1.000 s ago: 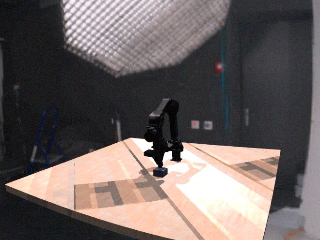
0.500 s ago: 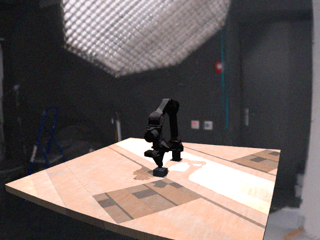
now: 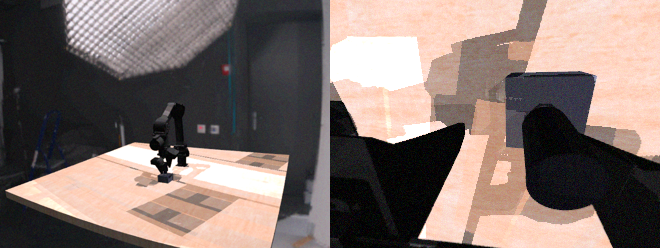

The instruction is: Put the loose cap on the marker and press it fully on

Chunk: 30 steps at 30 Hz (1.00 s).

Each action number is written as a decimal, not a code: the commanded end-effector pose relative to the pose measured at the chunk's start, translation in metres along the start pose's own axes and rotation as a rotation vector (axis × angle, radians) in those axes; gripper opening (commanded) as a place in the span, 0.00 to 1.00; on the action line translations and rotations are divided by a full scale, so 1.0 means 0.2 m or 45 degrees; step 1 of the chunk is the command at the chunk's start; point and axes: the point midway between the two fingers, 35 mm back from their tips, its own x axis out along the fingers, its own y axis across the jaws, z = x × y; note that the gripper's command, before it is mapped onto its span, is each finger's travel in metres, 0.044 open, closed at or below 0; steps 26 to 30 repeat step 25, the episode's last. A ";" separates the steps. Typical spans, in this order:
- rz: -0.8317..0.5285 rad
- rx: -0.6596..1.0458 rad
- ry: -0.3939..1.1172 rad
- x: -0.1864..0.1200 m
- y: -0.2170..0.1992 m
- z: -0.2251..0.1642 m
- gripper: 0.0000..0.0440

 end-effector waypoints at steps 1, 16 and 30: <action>-0.022 -0.017 -0.015 -0.01 0.01 0.01 1.00; -0.175 -0.071 -0.049 -0.25 0.00 0.02 1.00; -0.228 -0.069 -0.067 -0.34 0.03 0.01 0.93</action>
